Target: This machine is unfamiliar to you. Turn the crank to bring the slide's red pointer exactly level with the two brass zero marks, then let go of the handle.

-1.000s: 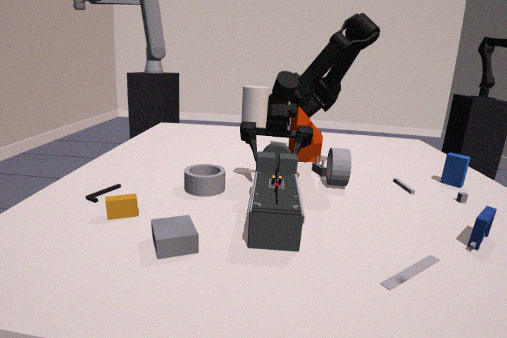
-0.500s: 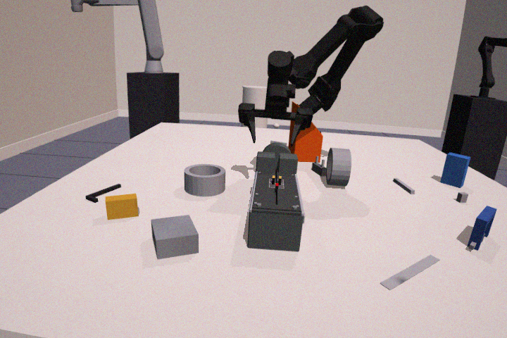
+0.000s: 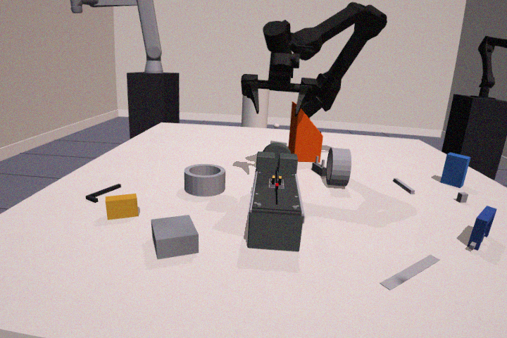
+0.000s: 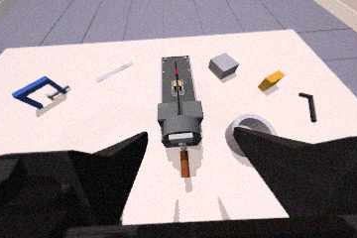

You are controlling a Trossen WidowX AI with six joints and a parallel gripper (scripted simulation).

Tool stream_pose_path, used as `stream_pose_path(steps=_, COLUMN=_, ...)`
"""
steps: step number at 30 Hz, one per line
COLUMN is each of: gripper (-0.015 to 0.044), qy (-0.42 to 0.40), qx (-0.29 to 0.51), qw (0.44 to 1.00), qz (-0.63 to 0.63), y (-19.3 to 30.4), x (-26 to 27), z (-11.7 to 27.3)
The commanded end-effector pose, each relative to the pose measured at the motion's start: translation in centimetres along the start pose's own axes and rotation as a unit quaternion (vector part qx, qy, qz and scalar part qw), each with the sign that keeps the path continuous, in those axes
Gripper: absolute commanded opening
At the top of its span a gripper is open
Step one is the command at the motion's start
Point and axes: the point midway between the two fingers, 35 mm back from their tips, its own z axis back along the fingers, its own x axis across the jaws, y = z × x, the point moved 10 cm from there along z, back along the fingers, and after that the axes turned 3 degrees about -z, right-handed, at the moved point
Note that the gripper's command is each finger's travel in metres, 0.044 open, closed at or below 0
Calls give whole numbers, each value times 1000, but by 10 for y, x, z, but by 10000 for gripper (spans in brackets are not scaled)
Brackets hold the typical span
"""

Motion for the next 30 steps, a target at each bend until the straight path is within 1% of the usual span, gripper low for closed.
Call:
stream_pose_path(steps=1, gripper=440, qy=3, qx=5, qw=1000, qz=1, y=-20, x=2, z=-4)
stream_pose_path(steps=21, gripper=440, qy=42, qx=41, qw=998, qz=-32, y=-106, x=22, z=-81)
stream_pose_path(steps=24, gripper=440, qy=42, qx=42, qw=998, qz=-32, y=-103, x=22, z=-86)
stream_pose_path(steps=30, gripper=440, qy=41, qx=42, qw=998, qz=-33, y=-66, x=20, z=-124)
